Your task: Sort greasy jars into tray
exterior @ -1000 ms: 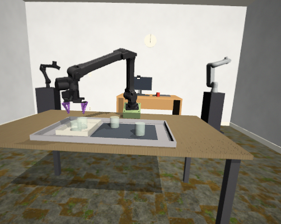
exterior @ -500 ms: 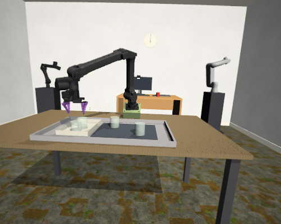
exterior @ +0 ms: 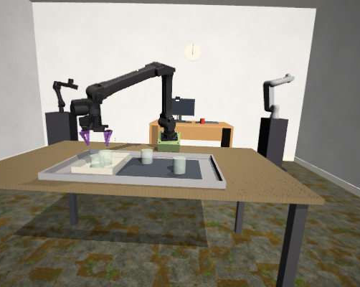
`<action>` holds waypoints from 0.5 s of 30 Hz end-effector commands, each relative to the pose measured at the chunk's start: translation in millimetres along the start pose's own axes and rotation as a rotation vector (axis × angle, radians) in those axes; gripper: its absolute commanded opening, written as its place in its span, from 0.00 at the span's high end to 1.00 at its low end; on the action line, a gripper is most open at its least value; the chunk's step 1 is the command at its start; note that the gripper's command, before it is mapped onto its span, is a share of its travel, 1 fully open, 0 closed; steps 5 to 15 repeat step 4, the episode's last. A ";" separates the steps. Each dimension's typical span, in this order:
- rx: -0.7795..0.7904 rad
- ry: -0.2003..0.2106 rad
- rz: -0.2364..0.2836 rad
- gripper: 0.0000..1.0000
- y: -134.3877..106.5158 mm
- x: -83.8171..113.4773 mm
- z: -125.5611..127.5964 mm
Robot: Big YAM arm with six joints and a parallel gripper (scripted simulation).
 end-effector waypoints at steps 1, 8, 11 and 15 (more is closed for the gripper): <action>0.014 -0.035 -0.034 0.00 9.9 22.3 -11.3; 0.014 -0.035 -0.034 0.00 9.9 22.3 -11.3; 0.014 -0.035 -0.034 0.00 9.9 22.3 -11.3; 0.014 -0.035 -0.034 0.00 9.9 22.3 -11.3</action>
Point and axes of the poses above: the point where the finger pads meet when closed, its own x axis back along the fingers, its own z axis across the jaws, y = z × x, the point moved 5 cm from there along x, back along the fingers, and after that the axes turned 10 degrees about x, right-handed, at the moved point
